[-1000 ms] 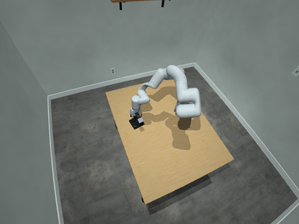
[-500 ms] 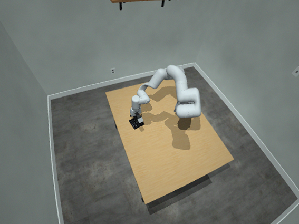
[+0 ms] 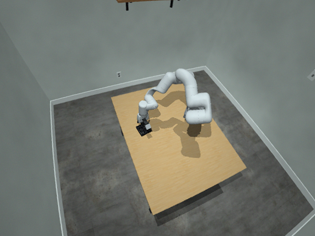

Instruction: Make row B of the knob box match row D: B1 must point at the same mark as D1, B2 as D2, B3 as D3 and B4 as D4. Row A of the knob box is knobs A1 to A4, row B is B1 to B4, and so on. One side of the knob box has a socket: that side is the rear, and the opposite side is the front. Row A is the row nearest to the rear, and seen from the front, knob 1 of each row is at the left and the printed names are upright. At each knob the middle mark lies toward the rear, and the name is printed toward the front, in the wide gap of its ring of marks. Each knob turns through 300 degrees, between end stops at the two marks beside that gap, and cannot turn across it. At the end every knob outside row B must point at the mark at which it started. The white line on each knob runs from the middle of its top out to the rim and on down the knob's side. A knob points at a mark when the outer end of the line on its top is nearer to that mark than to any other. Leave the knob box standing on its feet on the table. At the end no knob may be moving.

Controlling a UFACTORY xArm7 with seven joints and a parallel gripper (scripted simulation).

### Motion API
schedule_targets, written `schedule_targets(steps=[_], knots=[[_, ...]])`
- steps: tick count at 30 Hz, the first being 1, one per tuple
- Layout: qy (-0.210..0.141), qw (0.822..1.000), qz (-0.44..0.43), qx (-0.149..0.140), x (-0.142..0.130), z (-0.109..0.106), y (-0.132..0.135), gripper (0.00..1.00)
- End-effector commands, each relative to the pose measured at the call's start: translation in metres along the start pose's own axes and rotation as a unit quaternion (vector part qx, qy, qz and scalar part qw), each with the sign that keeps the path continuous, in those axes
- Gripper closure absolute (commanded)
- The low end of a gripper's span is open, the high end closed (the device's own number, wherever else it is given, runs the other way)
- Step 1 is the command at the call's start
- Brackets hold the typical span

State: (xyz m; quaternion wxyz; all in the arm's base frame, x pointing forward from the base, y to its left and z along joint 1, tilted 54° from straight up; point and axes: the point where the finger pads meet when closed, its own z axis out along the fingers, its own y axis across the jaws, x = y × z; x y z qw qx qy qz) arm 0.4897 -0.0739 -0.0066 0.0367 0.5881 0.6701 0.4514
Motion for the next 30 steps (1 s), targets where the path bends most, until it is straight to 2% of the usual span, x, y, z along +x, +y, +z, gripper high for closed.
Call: schedule_targets(steps=[1, 13, 30], knots=[[-0.001, 1.000, -0.006, -0.001, -0.0012, -0.0011, 0.0008, 0.92], [-0.001, 0.999, -0.041, -0.001, -0.0012, -0.0011, 0.0008, 0.92], [-0.002, 0.988, -0.157, -0.001, -0.0012, -0.0011, 0.0008, 0.92]])
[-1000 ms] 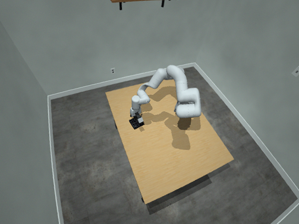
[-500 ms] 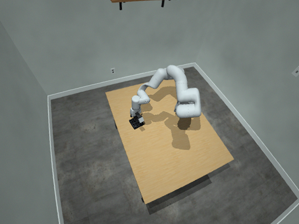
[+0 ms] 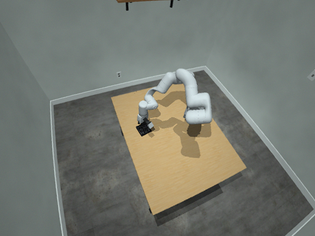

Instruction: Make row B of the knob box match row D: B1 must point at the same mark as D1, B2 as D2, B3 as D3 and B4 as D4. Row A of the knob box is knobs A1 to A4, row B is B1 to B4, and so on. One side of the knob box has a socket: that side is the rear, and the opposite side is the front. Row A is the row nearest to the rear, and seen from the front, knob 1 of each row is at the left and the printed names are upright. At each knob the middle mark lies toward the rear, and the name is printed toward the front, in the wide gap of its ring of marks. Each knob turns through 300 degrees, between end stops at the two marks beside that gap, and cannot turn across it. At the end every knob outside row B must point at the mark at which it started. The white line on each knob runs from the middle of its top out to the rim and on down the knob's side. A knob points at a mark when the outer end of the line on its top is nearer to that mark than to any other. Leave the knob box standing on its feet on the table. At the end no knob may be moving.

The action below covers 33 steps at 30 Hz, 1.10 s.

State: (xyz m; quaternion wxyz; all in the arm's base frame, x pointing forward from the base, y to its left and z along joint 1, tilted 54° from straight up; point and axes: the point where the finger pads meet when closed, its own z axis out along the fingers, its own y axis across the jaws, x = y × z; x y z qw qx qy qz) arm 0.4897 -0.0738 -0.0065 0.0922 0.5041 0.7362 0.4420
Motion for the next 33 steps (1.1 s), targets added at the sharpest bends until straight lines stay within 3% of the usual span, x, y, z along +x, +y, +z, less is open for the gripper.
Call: schedule_targets(steps=[1, 14, 33], knots=[[0.001, 0.999, -0.048, -0.001, -0.0014, -0.0011, 0.0005, 0.92], [0.001, 0.984, -0.178, -0.001, -0.0014, -0.0011, 0.0005, 0.92], [0.000, 0.923, -0.384, -0.001, -0.0014, -0.0011, 0.0005, 0.92]])
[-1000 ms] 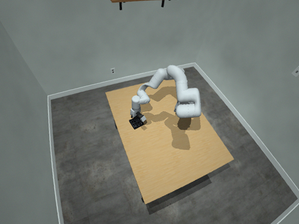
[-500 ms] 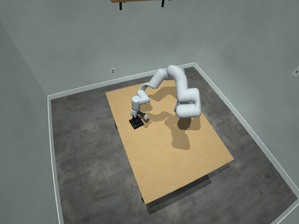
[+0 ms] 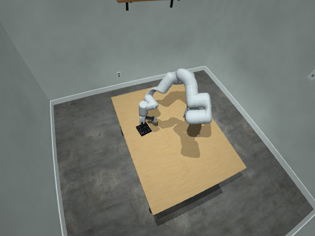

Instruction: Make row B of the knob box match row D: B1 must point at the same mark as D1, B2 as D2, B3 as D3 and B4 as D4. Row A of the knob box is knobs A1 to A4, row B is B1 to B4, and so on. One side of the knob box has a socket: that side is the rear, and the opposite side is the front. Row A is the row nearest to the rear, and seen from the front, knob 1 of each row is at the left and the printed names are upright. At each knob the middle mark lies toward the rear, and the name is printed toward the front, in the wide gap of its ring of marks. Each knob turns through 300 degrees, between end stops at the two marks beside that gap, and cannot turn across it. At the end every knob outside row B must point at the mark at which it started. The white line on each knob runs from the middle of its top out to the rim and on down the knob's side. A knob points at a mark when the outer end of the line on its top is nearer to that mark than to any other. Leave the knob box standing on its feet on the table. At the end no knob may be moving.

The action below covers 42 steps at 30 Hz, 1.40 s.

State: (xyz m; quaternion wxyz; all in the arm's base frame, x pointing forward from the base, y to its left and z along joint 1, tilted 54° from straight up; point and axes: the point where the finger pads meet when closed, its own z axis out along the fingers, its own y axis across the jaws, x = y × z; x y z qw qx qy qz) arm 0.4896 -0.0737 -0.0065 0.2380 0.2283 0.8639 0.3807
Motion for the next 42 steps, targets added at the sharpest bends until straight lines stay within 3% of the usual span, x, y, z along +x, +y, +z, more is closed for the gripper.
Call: schedule_targets(steps=[1, 13, 24, 42], knots=[[0.003, 0.998, -0.063, -0.006, -0.0015, -0.0012, -0.0006, 0.92], [0.002, 0.979, -0.202, -0.006, -0.0015, -0.0011, -0.0006, 0.92], [0.002, 0.960, -0.279, -0.006, -0.0015, -0.0011, -0.0006, 0.92], [0.001, 0.938, -0.347, -0.006, -0.0015, -0.0011, -0.0006, 0.92]])
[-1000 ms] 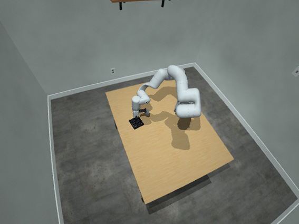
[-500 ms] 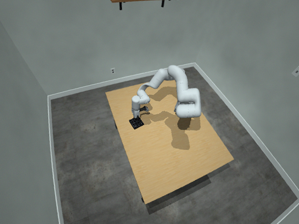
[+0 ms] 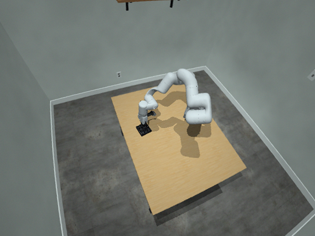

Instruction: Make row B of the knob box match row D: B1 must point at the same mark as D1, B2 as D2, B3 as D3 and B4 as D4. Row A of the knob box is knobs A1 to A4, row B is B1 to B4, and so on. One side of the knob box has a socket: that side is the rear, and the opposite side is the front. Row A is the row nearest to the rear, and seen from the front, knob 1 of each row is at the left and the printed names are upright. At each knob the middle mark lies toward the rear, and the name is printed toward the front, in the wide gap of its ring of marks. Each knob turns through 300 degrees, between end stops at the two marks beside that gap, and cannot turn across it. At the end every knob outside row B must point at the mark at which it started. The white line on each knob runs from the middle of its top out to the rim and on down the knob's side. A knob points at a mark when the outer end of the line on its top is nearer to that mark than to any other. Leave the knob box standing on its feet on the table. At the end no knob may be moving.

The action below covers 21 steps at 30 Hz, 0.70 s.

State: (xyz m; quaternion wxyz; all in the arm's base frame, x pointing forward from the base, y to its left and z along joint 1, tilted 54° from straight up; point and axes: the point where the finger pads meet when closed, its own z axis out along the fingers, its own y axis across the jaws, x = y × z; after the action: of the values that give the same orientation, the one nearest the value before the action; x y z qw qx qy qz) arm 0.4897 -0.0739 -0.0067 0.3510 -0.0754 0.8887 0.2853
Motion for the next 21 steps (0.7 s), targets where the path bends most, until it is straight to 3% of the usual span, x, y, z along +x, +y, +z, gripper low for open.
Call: schedule_targets(steps=[1, 21], knots=[[-0.001, 1.000, -0.016, 0.000, -0.0009, -0.0011, -0.0012, 0.92], [-0.001, 1.000, -0.022, 0.000, -0.0009, -0.0011, -0.0012, 0.92]])
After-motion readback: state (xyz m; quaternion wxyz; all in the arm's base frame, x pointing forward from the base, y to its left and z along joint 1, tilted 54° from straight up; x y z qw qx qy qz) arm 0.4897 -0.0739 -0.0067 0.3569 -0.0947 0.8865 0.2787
